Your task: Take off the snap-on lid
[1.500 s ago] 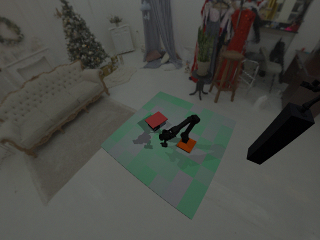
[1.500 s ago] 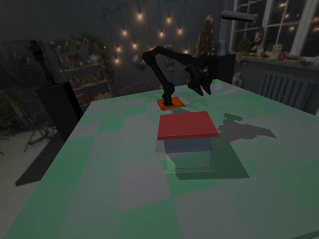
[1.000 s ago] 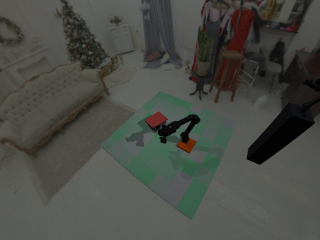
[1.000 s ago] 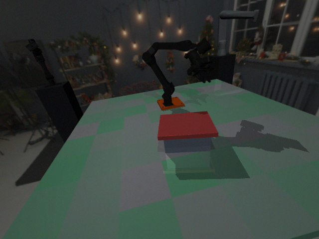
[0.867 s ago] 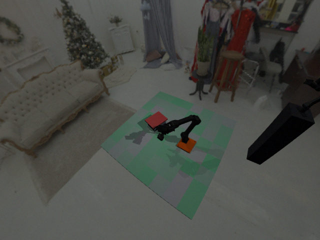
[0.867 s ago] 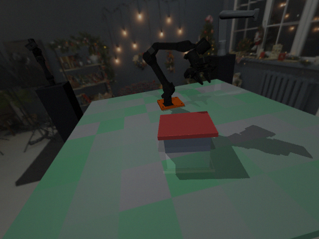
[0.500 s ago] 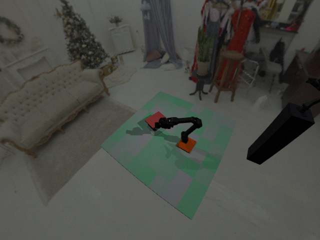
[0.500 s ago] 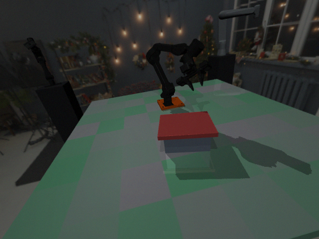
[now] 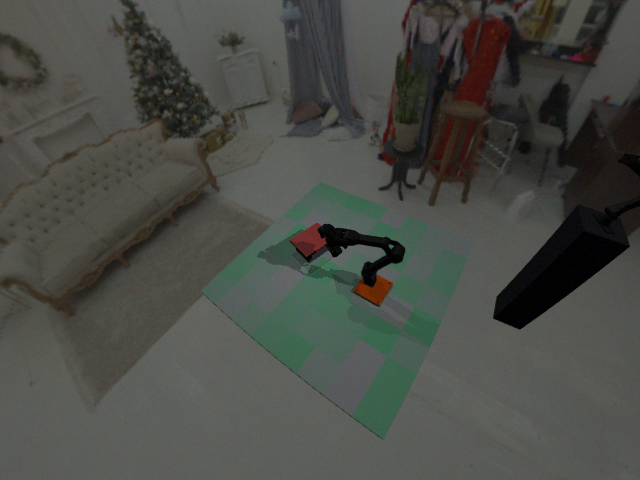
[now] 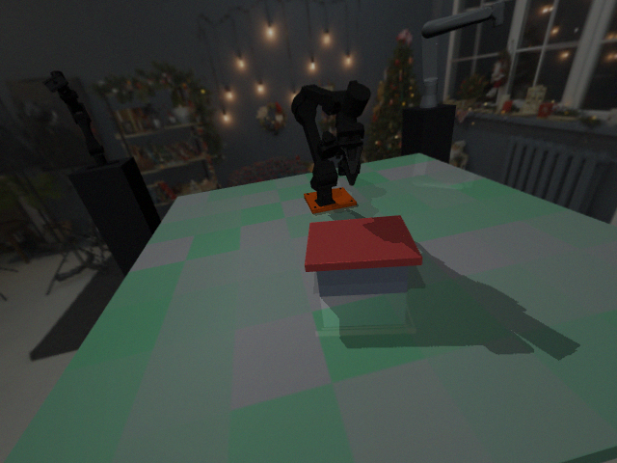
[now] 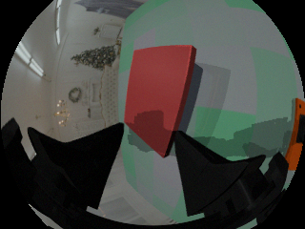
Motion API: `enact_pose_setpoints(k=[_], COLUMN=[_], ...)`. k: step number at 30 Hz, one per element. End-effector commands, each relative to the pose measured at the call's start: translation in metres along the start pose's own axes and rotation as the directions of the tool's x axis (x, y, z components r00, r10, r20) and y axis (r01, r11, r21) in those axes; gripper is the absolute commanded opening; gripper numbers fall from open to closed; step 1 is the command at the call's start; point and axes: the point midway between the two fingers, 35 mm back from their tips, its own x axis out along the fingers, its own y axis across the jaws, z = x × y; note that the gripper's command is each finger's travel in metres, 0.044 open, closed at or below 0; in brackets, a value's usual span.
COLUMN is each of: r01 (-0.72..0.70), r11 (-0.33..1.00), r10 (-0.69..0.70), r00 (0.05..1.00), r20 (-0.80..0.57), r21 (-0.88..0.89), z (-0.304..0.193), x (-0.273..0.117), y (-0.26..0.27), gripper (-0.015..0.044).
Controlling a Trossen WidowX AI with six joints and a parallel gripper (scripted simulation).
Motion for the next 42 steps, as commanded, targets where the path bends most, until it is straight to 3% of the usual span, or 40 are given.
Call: enact_pose_setpoints(k=[1,12,42], r01=[0.001,0.002,0.001], r11=[1.000,1.000,1.000], r10=[-0.001,-0.002,-0.001], r00=[1.000,1.000,1.000], r20=[0.001,0.003,0.003], r21=[0.013,0.026,0.025], z=[0.001,0.001,-0.001], x=[0.001,0.038,0.079], y=[-0.001,-0.045,-0.042], gripper=[0.0235,0.0235,0.0235])
